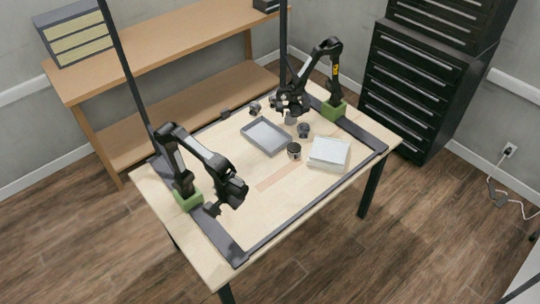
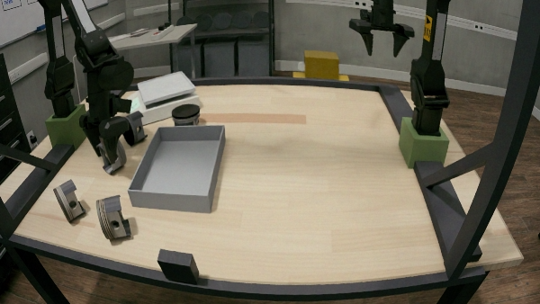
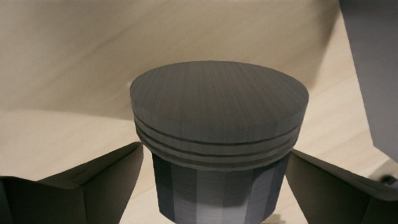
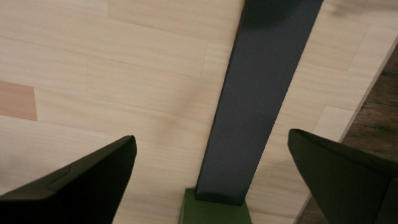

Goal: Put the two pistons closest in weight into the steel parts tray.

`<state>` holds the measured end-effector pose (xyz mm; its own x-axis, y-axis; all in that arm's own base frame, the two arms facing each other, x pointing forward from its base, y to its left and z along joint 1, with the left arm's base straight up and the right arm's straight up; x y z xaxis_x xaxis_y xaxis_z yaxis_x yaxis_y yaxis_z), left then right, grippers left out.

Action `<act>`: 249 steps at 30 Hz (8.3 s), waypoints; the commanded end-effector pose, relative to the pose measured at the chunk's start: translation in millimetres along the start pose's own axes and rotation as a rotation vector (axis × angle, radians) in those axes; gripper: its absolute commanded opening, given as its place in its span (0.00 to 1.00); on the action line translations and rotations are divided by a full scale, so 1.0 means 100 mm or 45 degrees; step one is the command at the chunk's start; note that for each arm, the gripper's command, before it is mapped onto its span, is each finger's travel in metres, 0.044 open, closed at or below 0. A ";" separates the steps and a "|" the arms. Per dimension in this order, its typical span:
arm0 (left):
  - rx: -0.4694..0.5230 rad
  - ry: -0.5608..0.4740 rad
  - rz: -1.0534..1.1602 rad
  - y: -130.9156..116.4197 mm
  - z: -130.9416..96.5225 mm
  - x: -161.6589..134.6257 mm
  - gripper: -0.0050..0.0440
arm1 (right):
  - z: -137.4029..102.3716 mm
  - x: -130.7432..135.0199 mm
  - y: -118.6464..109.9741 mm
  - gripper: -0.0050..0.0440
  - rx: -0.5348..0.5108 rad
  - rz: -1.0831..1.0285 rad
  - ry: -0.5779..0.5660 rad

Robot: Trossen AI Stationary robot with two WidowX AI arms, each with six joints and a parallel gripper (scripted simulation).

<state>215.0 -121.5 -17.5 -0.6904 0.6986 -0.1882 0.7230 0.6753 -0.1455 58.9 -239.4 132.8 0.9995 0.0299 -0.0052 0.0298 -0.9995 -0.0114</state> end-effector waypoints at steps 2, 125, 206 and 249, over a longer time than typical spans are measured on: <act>-0.011 -0.029 0.009 0.00 -0.05 -0.06 0.87 | -0.09 0.02 0.05 0.92 -0.040 -0.008 0.012; -0.007 0.245 1.429 -0.12 -1.41 -0.22 0.87 | -0.09 0.02 0.05 0.92 -0.040 -0.008 0.012; -0.146 0.286 0.754 1.64 -1.91 0.94 0.87 | -0.09 0.02 0.05 0.92 -0.040 -0.008 0.012; -0.098 0.308 1.066 1.29 -1.83 1.04 0.87 | -0.09 0.02 0.05 0.92 -0.040 -0.008 0.012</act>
<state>232.1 92.7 116.7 0.0096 0.9999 -0.0048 0.9999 -0.0096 -0.0034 58.9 -239.4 132.8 0.9995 0.0299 -0.0052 0.0298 -0.9995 -0.0114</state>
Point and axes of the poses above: on each arm, the point midway between the two fingers, 35 mm back from their tips, its own z axis out along the fingers, its own x axis across the jaws, y = z × x, the point moved 1 cm from there along -z, back along the fingers, and after that the axes turned 12 degrees about z, right-handed, at the moved point
